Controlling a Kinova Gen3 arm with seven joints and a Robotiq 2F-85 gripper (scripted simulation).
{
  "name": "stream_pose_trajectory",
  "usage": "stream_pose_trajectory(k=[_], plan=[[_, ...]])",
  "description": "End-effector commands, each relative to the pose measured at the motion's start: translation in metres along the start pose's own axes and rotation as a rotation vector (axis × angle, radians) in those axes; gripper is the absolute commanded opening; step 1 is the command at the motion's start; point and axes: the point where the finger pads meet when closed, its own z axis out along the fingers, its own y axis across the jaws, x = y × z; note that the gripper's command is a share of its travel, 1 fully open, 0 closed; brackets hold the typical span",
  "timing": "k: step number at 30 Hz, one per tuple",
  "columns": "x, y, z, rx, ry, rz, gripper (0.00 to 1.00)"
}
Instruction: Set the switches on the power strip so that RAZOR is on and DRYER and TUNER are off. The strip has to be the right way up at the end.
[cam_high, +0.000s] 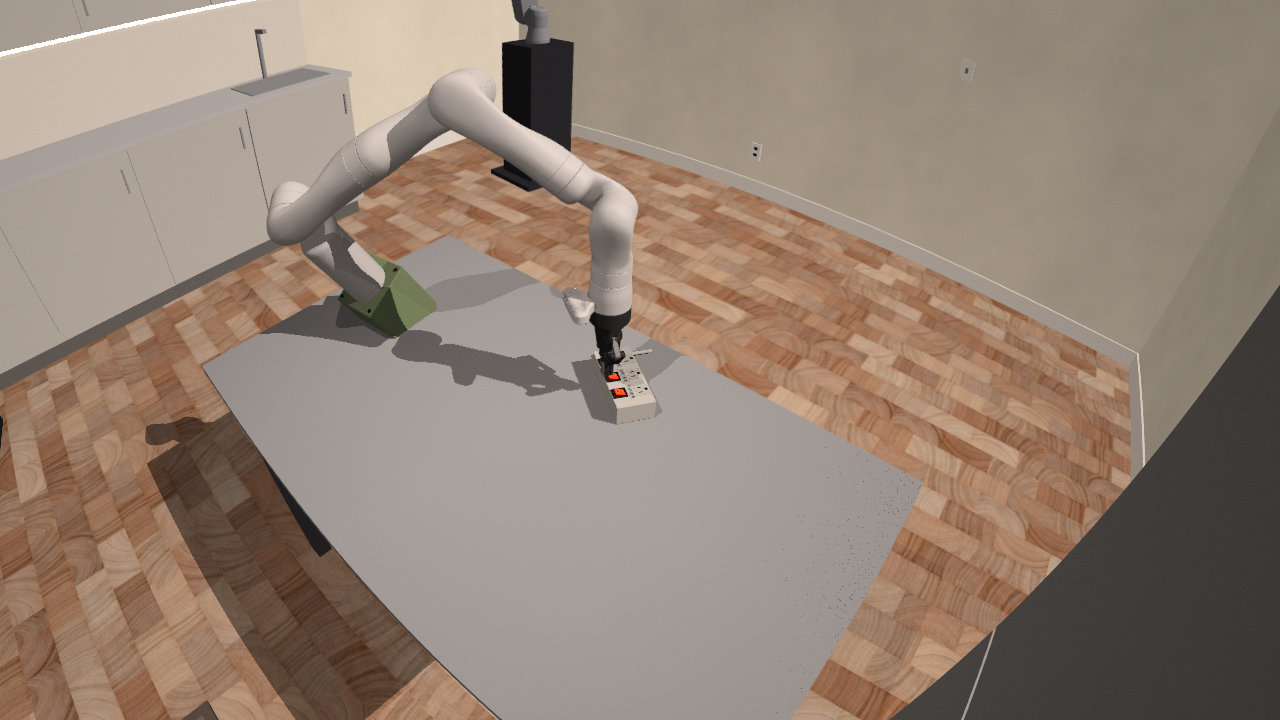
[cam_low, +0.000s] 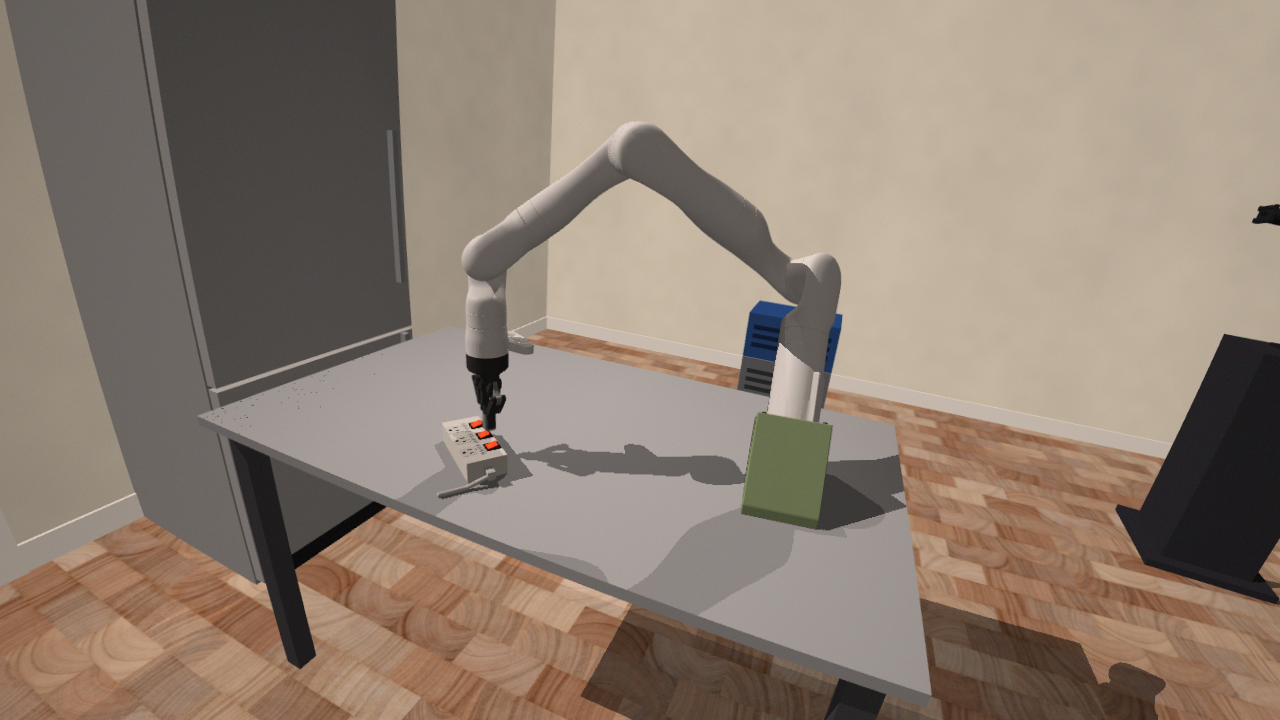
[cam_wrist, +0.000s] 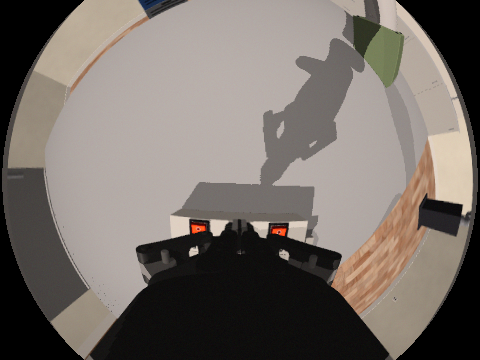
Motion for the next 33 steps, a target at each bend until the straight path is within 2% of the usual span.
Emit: stream_pose_trajectory(k=[1, 33], plan=[[-0.0008, -0.0002, -0.0013, 0.001, -0.002, 0.0, 0.0], [-0.0008, -0.0002, 0.003, 0.001, -0.002, 0.0, 0.0]])
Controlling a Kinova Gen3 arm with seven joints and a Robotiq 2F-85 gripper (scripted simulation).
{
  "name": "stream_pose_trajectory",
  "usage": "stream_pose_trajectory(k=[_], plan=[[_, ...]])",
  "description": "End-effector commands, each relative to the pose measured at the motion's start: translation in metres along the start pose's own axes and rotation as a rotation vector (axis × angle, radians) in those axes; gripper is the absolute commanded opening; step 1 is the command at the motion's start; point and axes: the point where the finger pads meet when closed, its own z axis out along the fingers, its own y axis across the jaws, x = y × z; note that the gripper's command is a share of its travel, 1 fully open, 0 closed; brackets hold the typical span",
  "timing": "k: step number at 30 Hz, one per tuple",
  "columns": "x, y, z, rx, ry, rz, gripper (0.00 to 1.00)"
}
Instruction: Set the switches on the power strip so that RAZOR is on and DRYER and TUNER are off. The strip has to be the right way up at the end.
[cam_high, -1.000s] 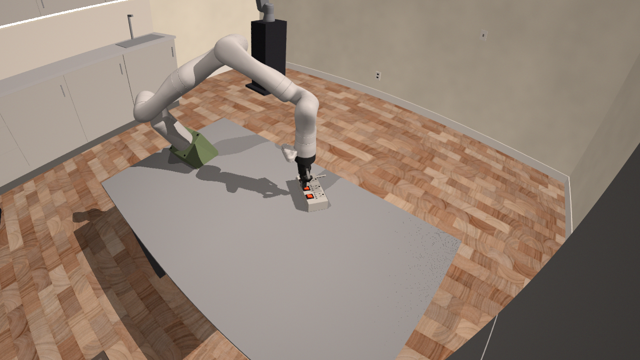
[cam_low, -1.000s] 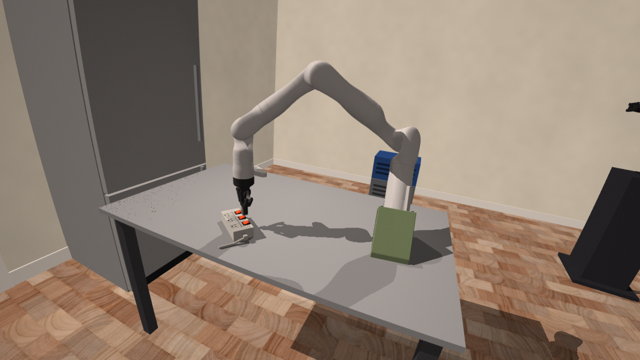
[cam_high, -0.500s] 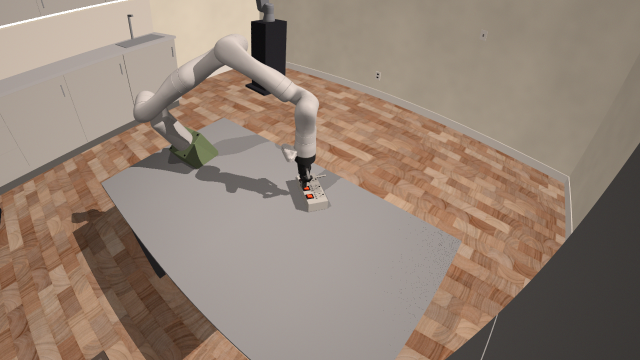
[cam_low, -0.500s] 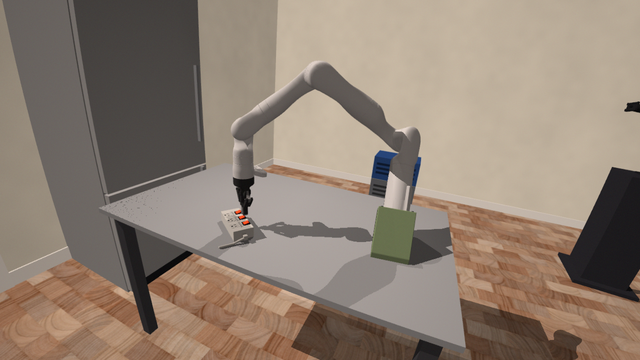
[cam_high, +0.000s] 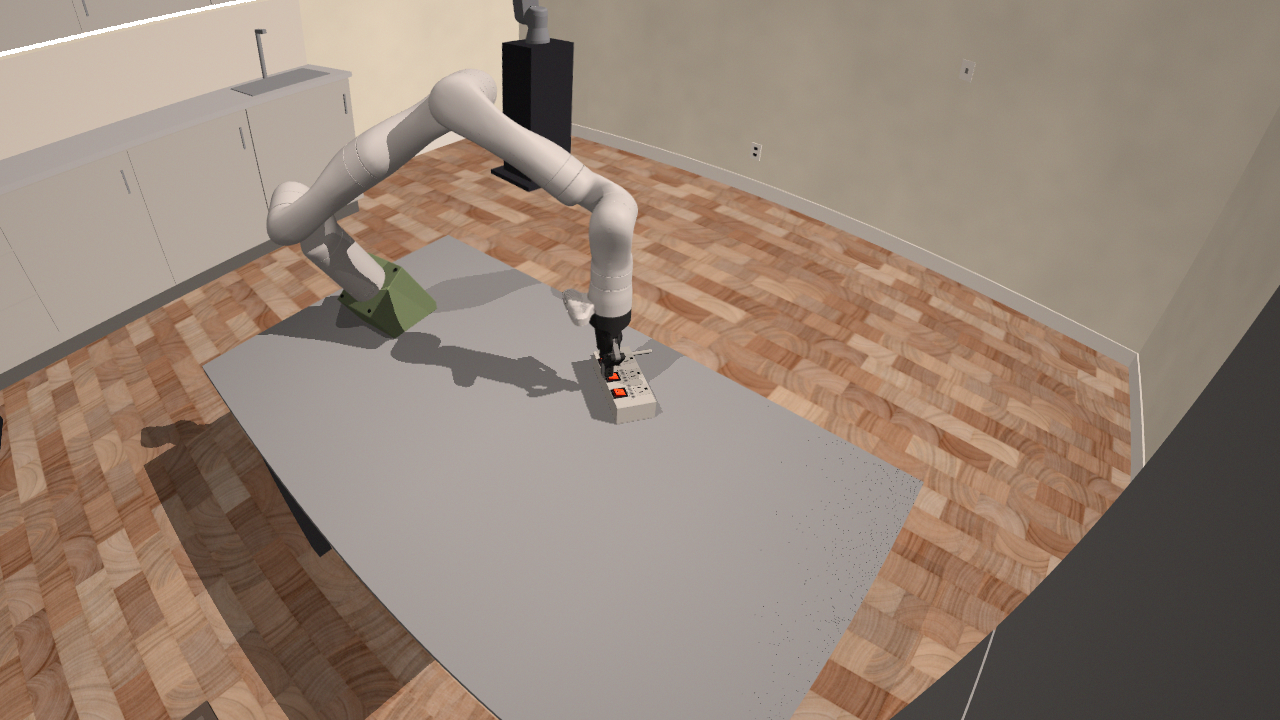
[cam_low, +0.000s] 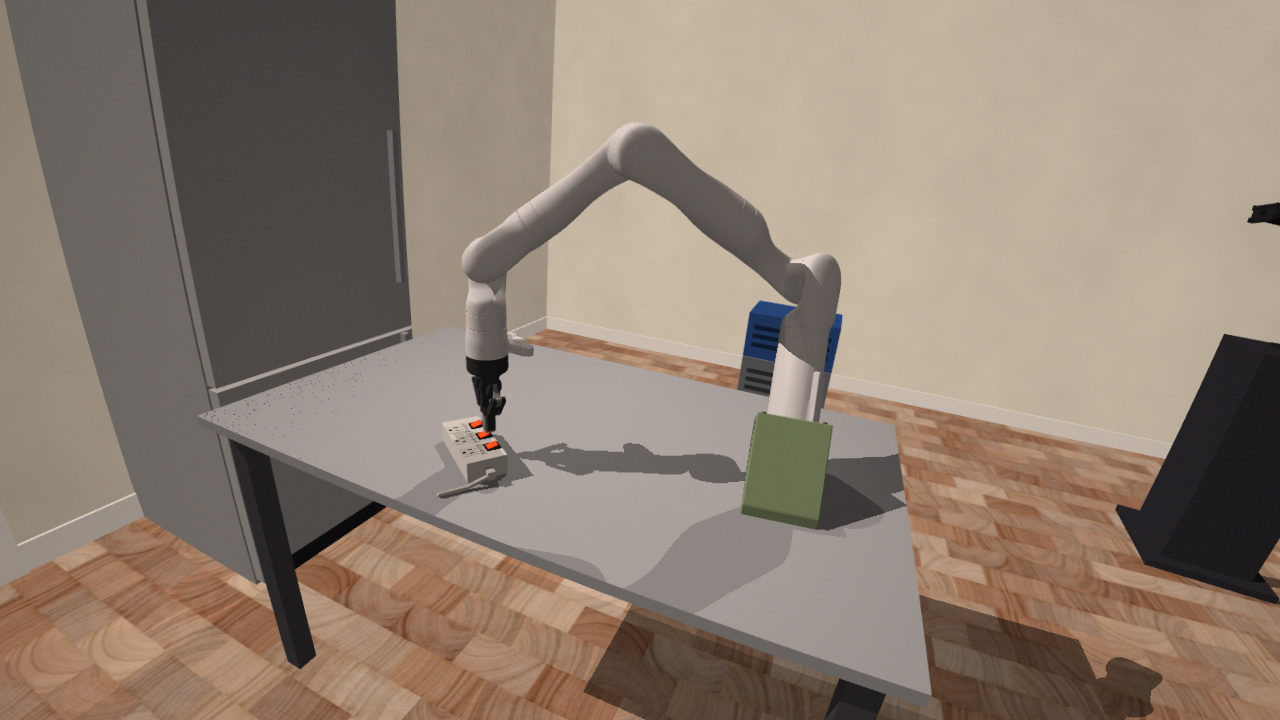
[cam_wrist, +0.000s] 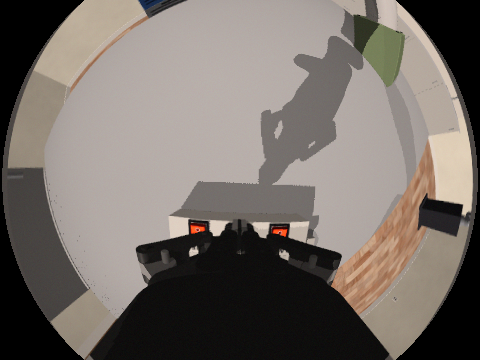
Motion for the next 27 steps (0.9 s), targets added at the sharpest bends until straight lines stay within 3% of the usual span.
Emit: stream_pose_trajectory(k=[1, 27], plan=[[-0.0005, -0.0002, -0.0001, 0.001, -0.001, 0.0, 0.0], [-0.0005, -0.0002, 0.0038, 0.001, -0.001, 0.0, 0.0]])
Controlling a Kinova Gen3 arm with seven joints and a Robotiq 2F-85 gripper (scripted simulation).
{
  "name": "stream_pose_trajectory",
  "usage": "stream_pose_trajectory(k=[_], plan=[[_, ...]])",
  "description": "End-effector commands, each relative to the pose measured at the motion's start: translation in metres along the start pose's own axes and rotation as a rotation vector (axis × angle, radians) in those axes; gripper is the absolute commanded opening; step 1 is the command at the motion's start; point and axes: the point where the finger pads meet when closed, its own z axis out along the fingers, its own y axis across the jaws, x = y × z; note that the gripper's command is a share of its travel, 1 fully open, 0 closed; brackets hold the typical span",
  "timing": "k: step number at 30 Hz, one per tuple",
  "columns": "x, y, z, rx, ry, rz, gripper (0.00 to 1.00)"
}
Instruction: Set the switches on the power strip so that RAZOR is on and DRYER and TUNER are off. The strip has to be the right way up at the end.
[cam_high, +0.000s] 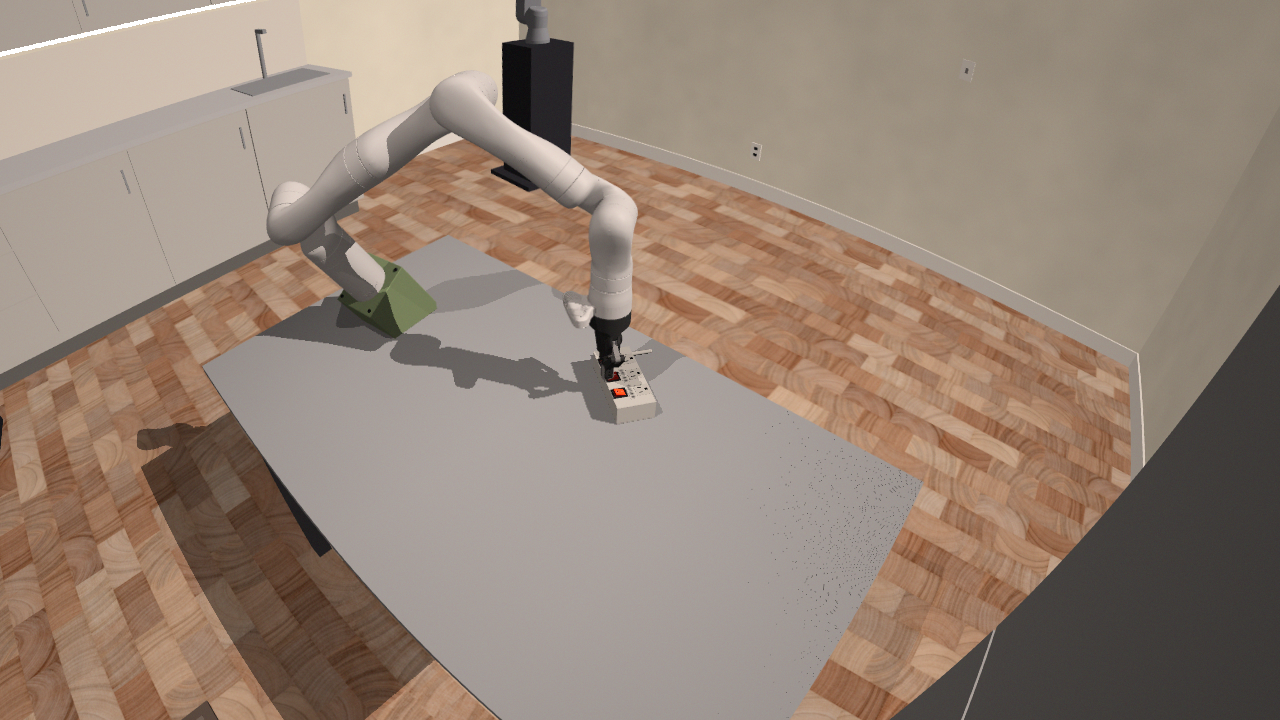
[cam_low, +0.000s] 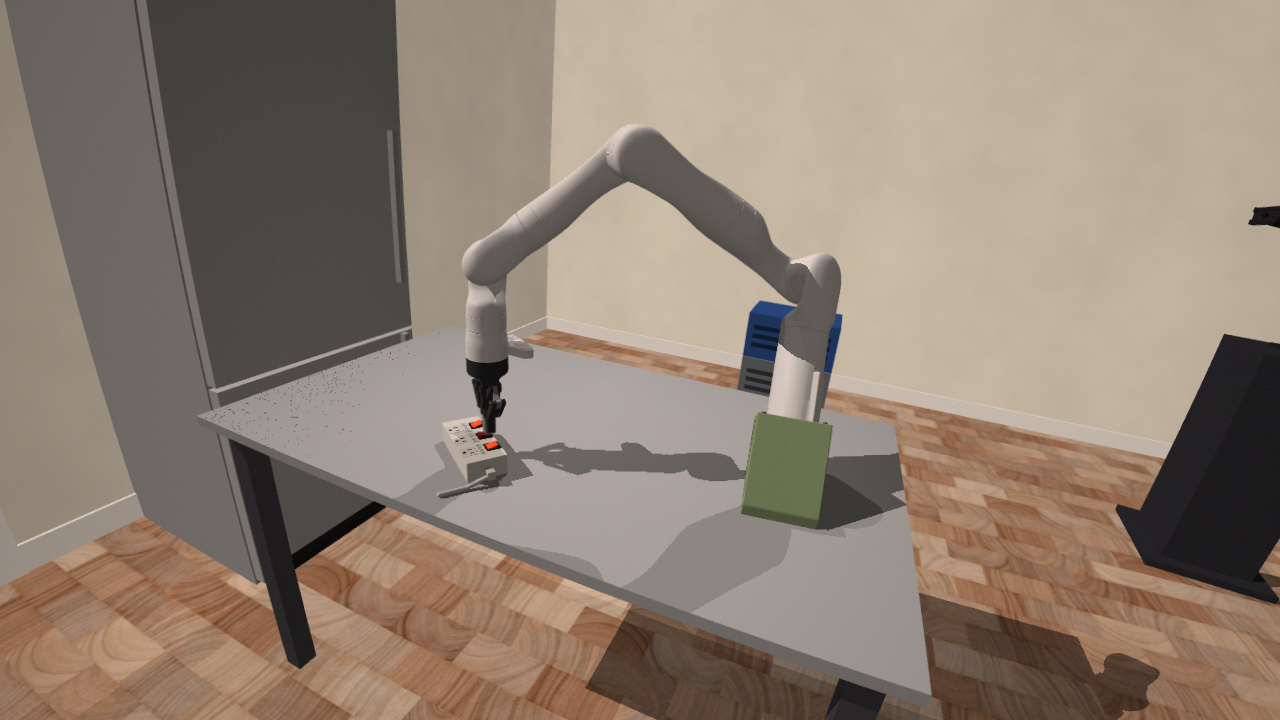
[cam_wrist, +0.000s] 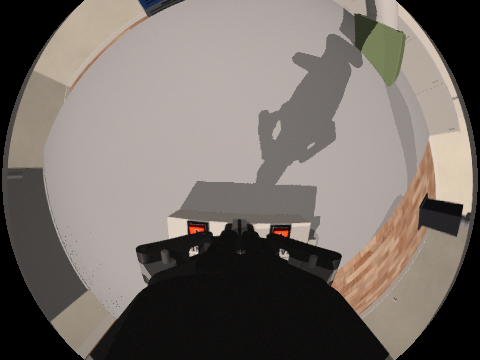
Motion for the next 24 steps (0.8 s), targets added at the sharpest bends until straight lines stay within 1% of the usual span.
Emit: stream_pose_trajectory(k=[1, 9, 21, 24], plan=[[-0.001, 0.0, -0.001, 0.0, -0.001, 0.0, 0.0], [-0.001, 0.0, -0.003, 0.0, -0.001, 0.0, 0.0], [0.0, 0.0, -0.034, 0.0, -0.001, 0.0, 0.0], [0.0, 0.0, -0.036, 0.0, -0.001, 0.0, 0.0]])
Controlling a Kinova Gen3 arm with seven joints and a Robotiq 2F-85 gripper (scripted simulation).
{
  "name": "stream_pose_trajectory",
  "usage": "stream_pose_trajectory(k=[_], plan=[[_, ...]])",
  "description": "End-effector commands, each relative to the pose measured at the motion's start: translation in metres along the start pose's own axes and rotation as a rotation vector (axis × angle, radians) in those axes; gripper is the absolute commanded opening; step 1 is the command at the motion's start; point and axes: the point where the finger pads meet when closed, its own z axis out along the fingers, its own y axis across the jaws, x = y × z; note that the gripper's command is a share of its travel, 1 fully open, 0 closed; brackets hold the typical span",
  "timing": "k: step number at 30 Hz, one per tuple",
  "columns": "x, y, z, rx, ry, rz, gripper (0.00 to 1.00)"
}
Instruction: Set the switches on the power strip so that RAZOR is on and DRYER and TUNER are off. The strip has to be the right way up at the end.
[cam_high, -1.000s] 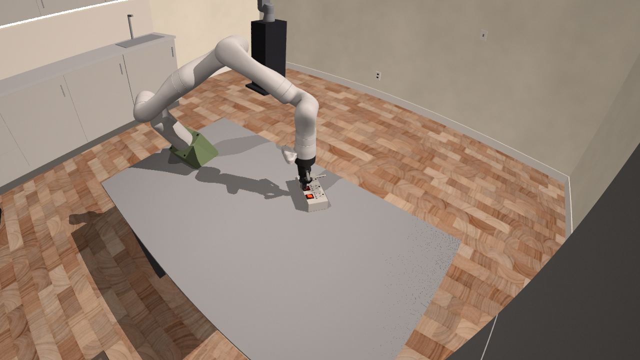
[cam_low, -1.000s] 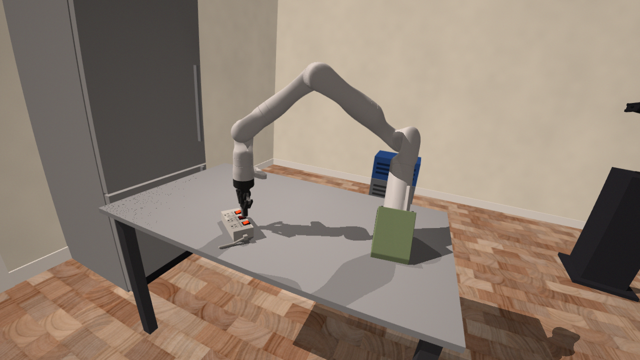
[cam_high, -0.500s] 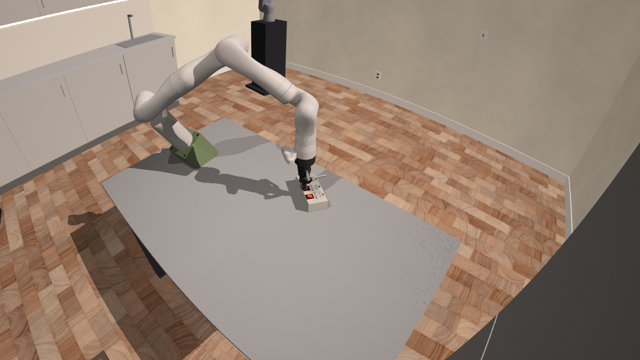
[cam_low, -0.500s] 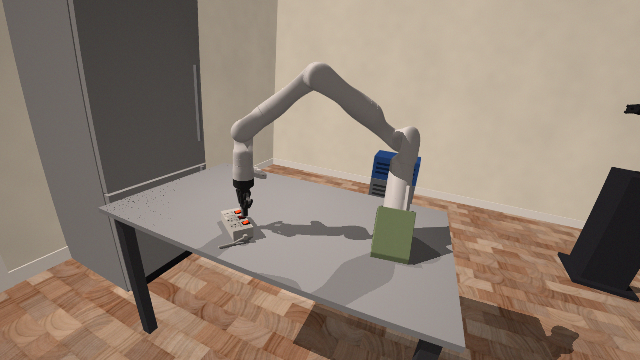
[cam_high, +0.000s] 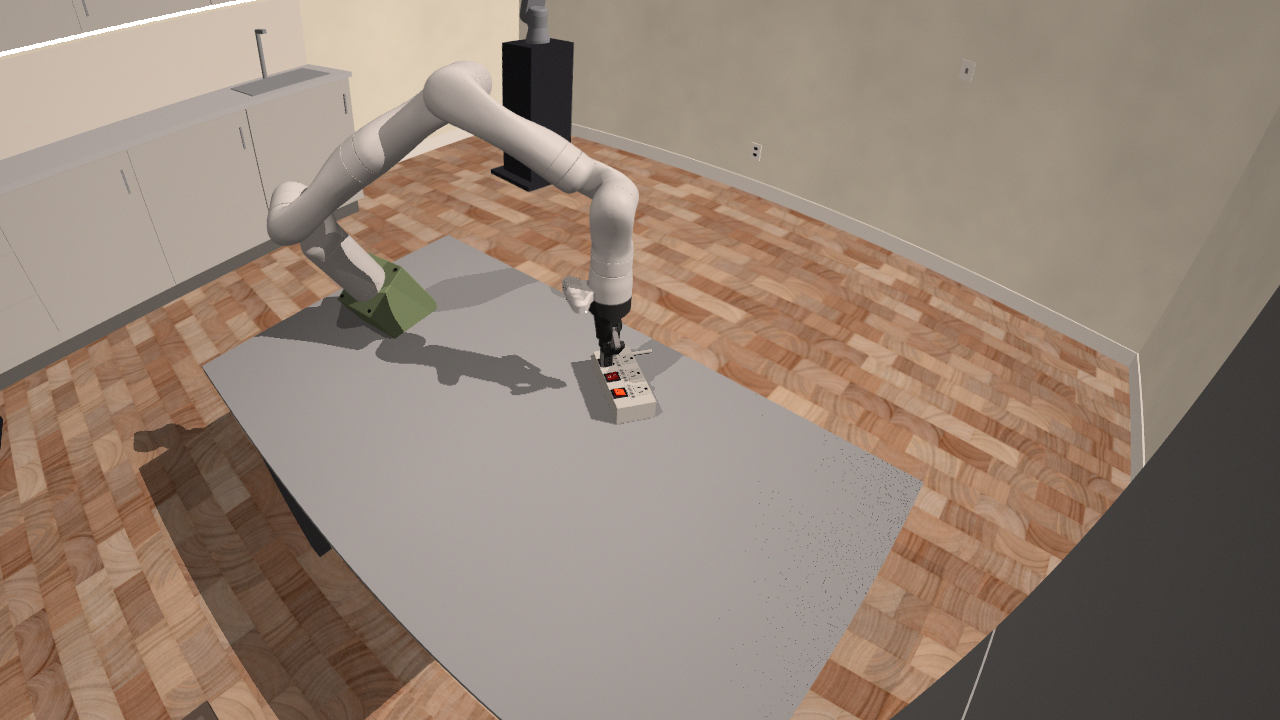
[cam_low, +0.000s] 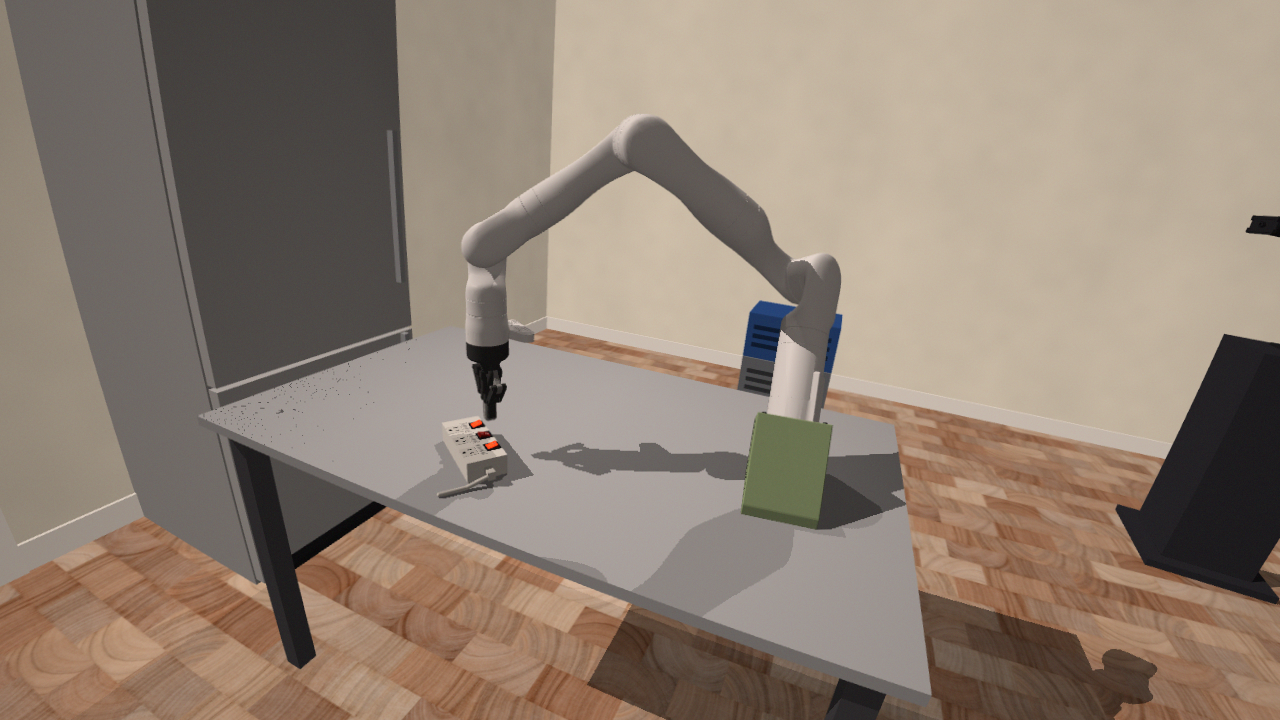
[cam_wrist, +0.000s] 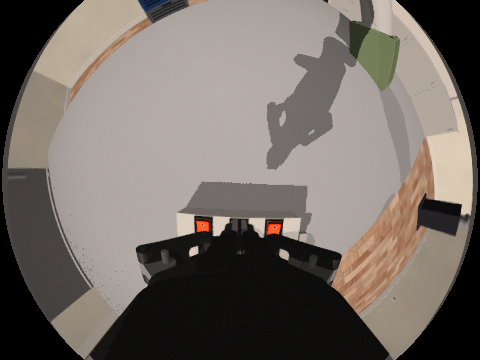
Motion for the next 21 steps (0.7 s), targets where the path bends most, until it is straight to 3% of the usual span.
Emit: stream_pose_trajectory(k=[1, 21], plan=[[-0.0025, -0.0003, -0.0069, 0.002, -0.008, -0.001, 0.0], [-0.0025, -0.0003, -0.0093, 0.002, -0.008, -0.001, 0.0]])
